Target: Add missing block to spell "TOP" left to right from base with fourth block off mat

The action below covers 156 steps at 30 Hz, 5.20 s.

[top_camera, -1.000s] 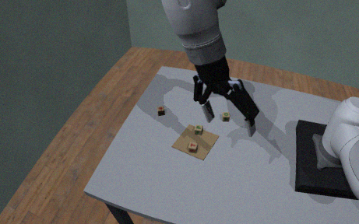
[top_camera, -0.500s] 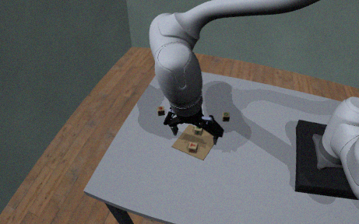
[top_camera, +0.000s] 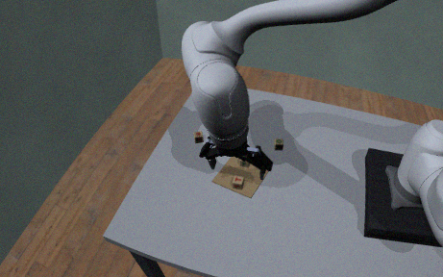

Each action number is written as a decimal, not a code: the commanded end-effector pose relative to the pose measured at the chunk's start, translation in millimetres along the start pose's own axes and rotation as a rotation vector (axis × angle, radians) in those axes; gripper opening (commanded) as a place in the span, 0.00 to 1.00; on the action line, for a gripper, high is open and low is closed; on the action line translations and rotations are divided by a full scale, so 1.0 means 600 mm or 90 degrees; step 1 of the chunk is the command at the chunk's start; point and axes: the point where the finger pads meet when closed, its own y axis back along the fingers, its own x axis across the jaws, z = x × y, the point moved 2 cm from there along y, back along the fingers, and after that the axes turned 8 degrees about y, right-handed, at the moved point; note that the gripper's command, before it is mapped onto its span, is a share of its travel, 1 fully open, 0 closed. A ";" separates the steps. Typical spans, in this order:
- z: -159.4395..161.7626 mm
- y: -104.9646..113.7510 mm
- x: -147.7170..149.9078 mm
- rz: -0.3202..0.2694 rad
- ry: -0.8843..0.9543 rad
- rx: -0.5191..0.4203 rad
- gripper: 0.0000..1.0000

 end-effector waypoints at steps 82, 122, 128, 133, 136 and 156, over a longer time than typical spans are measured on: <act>-0.148 -0.054 0.018 0.000 0.000 0.001 1.00; -0.299 -0.100 -0.283 0.000 0.000 0.000 1.00; -0.299 -0.100 -0.283 0.000 0.000 0.000 1.00; -0.299 -0.100 -0.283 0.000 0.000 0.000 1.00; -0.299 -0.100 -0.283 0.000 0.000 0.000 1.00; -0.299 -0.100 -0.282 0.000 0.000 0.000 1.00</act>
